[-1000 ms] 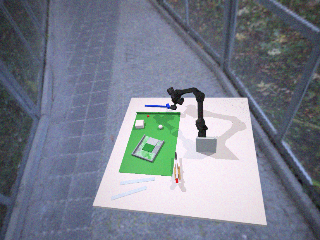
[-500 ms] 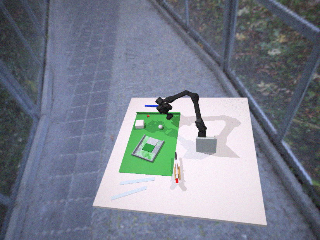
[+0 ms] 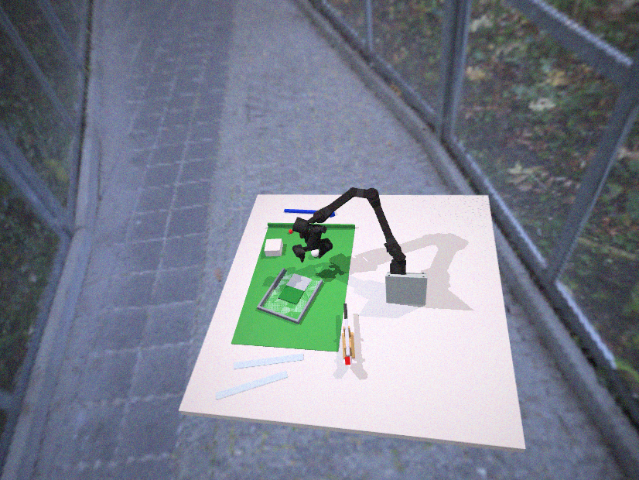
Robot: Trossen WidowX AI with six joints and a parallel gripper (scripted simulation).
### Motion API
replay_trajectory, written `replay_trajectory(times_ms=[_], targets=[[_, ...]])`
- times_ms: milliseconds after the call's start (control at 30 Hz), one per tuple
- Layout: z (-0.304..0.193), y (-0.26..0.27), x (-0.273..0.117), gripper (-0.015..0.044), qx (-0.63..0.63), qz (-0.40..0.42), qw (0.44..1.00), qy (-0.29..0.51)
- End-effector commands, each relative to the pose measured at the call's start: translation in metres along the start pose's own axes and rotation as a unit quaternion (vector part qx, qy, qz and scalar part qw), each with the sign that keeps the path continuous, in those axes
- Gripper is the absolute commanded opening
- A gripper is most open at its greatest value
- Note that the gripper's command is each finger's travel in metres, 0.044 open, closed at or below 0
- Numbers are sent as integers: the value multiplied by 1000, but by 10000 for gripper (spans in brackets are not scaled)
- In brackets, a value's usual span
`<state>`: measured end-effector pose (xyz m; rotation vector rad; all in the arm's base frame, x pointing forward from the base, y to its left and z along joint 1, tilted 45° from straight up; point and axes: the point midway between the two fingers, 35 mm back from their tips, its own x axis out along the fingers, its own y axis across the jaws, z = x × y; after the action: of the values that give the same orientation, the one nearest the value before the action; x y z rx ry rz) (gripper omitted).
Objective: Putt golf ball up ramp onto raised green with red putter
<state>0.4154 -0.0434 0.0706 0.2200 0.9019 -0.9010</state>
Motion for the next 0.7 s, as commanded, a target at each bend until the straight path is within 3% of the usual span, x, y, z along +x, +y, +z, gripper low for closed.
replay_trajectory(times_ms=[0,167,333,667], targets=[[-68,27,-1,440,-238,22,970,44],[-125,41,-7,440,-436,46,896,69],[-181,45,-14,440,-613,69,782,86],[-283,25,-27,440,-881,110,448,106]])
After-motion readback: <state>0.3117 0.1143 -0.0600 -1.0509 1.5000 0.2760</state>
